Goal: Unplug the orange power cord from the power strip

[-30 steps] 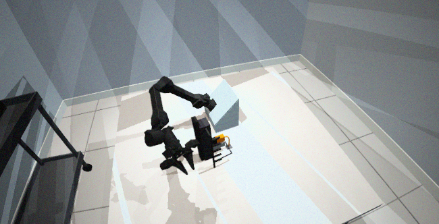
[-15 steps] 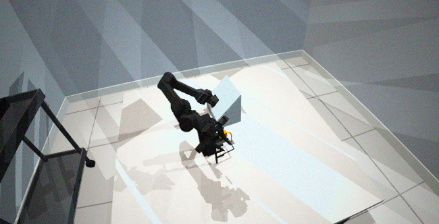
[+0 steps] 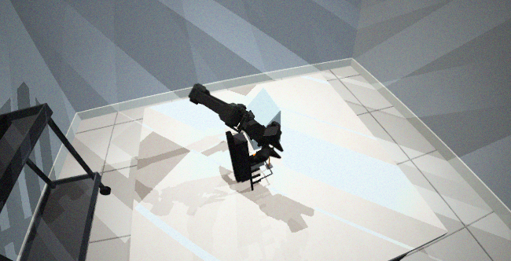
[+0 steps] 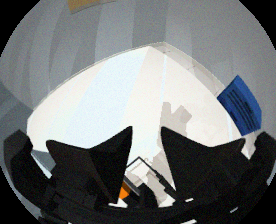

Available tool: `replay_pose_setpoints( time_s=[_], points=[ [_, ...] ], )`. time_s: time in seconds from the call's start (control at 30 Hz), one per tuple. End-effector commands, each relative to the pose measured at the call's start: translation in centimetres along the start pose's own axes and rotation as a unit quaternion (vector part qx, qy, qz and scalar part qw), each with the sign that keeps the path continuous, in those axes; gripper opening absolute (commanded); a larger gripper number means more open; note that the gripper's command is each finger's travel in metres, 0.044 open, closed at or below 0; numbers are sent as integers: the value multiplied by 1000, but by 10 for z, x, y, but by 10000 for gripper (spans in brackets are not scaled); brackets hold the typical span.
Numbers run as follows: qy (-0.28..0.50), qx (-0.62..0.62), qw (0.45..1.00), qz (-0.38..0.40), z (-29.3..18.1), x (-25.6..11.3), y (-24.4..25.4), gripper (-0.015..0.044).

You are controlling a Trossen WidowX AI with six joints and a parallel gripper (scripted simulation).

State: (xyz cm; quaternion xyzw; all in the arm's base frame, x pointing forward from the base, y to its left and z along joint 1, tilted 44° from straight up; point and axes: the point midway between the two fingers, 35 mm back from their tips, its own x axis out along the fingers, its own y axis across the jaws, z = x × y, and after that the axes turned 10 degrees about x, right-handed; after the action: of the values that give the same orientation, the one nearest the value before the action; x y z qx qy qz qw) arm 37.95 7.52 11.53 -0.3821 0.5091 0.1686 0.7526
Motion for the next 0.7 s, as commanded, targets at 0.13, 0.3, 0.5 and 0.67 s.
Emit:
replay_pose_setpoints(
  time_s=[0.13, 0.3, 0.5, 0.67],
  points=[
    [199, -189, 961, 32, -66, 29, 50, 160],
    [351, -342, 870, 58, -122, 30, 68, 160],
    [356, -348, 865, 59, -123, 29, 69, 160],
    [356, -348, 865, 59, -123, 29, 69, 160]
  ],
)
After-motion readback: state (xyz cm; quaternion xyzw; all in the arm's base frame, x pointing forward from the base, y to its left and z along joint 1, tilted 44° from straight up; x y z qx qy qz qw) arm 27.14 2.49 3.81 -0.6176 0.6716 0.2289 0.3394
